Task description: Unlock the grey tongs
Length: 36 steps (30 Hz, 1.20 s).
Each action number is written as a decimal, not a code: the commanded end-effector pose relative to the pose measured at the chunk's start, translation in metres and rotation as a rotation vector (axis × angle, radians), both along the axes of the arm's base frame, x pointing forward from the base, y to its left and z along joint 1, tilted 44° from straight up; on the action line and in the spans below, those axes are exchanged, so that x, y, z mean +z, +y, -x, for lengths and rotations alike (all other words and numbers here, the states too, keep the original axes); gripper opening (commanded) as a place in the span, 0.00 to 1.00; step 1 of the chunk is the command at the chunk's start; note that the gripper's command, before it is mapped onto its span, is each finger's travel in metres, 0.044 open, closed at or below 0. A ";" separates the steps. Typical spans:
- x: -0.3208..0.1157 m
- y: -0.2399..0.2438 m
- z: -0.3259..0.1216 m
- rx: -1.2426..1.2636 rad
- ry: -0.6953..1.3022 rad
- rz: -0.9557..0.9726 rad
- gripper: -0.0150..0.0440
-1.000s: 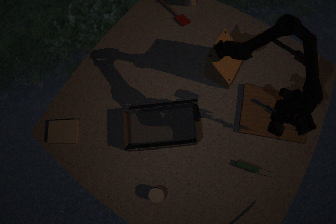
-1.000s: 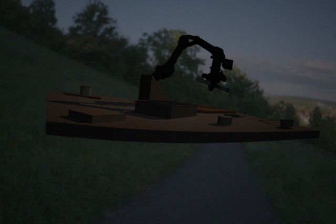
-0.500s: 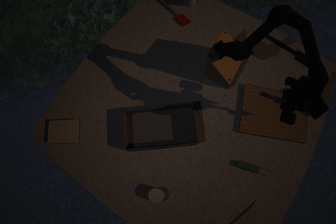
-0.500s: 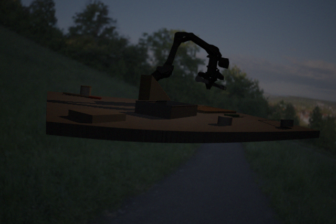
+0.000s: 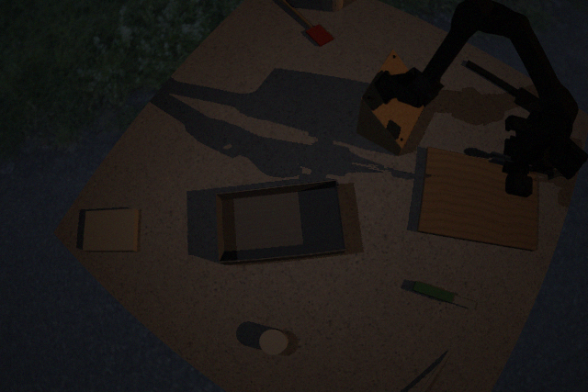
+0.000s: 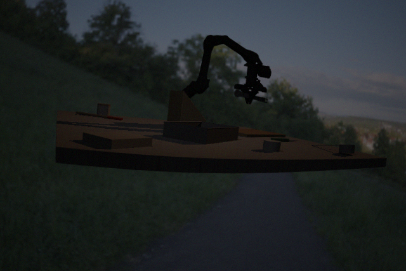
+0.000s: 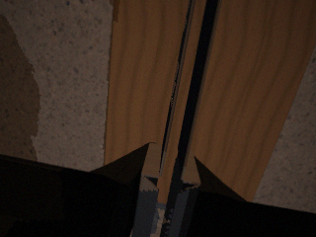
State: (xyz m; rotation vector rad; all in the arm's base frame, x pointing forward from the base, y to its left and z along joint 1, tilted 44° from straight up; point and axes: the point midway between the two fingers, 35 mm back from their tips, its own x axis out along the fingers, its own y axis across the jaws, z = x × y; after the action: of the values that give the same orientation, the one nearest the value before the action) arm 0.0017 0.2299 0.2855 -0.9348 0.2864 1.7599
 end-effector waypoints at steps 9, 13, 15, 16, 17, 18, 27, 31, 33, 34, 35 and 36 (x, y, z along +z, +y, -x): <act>0.002 0.005 0.002 -0.017 0.037 -0.063 0.00; 0.002 0.016 -0.001 -0.034 0.095 -0.140 0.00; 0.002 0.021 -0.002 -0.041 0.124 -0.178 0.00; 0.002 0.023 -0.003 -0.043 0.137 -0.197 0.00; 0.002 0.025 -0.003 -0.045 0.151 -0.216 0.00; 0.002 0.027 -0.004 -0.048 0.164 -0.235 0.00; 0.004 0.040 -0.011 -0.046 0.266 -0.400 0.00; 0.004 0.042 -0.014 -0.035 0.303 -0.468 0.00; 0.004 0.042 -0.015 -0.028 0.319 -0.501 0.00; 0.004 0.042 -0.016 -0.024 0.327 -0.517 0.00; 0.004 0.041 -0.017 -0.019 0.334 -0.533 0.00; 0.004 0.041 -0.017 -0.014 0.341 -0.549 0.00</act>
State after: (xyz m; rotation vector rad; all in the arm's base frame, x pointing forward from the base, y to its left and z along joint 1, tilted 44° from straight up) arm 0.0186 0.2739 0.2875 -0.2936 0.0562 1.8311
